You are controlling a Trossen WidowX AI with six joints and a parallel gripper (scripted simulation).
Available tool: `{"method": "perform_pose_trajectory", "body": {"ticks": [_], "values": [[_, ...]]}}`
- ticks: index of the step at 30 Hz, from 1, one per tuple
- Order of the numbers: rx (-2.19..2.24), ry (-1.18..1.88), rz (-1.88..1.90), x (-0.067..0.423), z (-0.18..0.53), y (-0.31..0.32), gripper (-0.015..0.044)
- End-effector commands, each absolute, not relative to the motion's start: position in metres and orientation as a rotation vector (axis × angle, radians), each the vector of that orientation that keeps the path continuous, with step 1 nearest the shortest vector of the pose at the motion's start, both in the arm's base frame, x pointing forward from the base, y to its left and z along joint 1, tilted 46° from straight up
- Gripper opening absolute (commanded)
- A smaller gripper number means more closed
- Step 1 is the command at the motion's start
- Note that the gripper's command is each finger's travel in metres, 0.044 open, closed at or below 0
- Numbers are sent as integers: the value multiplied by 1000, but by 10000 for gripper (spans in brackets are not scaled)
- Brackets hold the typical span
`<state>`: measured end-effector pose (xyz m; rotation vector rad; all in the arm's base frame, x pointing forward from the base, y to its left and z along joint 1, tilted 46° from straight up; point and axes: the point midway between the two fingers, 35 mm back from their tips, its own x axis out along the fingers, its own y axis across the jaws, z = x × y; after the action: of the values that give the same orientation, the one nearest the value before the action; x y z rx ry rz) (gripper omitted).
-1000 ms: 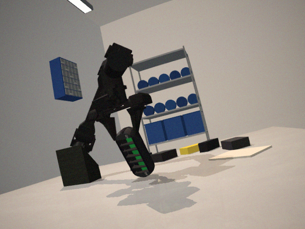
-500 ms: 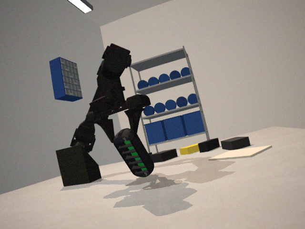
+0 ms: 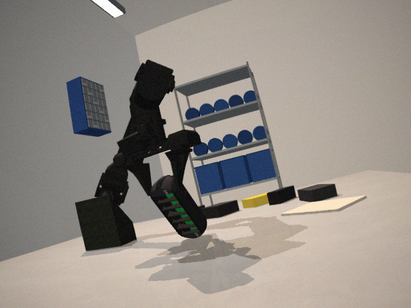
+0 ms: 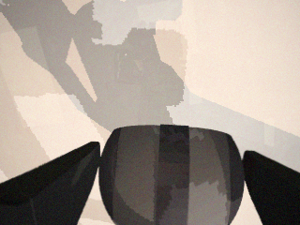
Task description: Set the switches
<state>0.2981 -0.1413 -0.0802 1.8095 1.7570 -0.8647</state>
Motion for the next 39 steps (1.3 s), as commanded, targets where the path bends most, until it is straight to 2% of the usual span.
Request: {"method": "perform_pose_trajectory", "body": {"ticks": [1,39], "values": [[1802,1777,-862,297,-86,-138,338],[1801,1776,-862,294,-116,-139,338]]}}
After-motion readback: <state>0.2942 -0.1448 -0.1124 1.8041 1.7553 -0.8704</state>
